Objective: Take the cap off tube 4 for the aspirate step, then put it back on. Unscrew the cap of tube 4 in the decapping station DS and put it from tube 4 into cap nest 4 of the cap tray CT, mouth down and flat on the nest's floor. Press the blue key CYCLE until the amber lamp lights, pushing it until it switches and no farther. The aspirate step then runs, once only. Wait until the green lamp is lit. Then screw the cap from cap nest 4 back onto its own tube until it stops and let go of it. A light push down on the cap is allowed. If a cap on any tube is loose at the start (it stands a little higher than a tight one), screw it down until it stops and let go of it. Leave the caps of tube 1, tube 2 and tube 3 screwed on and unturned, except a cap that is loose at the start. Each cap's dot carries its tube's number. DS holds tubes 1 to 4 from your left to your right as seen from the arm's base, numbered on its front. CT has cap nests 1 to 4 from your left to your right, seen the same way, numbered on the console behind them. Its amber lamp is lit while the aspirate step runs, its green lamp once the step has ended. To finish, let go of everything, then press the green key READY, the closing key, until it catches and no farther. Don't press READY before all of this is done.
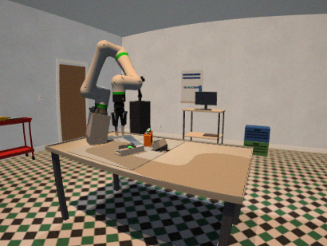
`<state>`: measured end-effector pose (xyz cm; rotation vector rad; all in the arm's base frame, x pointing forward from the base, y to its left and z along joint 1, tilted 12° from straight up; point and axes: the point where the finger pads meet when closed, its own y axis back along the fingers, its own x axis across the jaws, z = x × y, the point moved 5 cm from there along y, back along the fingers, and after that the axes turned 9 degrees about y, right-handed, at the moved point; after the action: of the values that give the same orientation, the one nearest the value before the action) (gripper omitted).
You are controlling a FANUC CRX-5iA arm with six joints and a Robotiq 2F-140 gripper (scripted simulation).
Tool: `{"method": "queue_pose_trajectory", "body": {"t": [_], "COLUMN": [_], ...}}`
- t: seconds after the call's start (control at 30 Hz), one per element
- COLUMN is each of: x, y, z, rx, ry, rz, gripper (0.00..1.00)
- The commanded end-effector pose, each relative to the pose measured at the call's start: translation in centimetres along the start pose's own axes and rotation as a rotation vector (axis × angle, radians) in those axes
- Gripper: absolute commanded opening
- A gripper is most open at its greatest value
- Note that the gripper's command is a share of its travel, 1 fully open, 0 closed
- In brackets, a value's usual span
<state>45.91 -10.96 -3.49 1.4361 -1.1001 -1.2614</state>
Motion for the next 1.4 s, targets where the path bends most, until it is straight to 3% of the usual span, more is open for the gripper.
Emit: {"method": "queue_pose_trajectory", "body": {"t": [0.0,0.27,0.33,0.77,1.37], "x": [0.0,0.0,0.0,0.0,0.0], "y": [-1.6,-5.6,-5.6,-12.1,-12.6], "z": [0.0,-0.1,-0.1,-0.1,0.0], "rx": [0.001,0.001,0.001,0.001,0.001], "ry": [0.0,0.0,0.0,0.0,0.0], "rz": [0.0,0.0,0.0,0.0,0.0], "gripper": [0.29,0.29,0.29,0.29,0.29]}}
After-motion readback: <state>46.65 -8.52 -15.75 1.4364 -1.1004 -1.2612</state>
